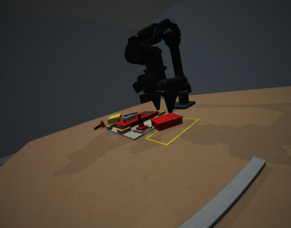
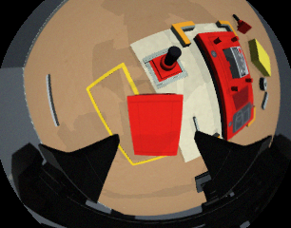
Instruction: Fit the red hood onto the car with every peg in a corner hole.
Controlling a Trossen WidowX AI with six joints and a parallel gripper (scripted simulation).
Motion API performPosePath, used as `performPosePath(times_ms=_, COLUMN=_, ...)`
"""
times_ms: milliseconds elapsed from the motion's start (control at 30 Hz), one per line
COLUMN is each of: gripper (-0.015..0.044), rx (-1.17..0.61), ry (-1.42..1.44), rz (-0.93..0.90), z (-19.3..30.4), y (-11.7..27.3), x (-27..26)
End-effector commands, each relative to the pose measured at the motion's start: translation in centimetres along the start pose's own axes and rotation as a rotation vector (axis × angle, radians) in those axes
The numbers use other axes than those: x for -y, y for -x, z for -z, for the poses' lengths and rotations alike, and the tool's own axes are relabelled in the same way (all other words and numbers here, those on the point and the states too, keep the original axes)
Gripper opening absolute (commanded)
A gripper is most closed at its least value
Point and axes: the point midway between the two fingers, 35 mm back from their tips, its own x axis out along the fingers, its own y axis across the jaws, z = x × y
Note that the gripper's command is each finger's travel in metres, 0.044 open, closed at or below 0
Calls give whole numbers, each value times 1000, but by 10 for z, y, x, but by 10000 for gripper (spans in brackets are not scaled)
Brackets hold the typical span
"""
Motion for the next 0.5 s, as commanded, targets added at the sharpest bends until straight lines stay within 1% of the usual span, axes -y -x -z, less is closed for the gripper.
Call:
performPosePath(times_ms=0, gripper=440, rx=-7, ry=-4, rz=1, z=2, y=-5, x=0)
performPosePath(times_ms=467, gripper=440, rx=-7, ry=-4, rz=1, z=2, y=-14, x=0)
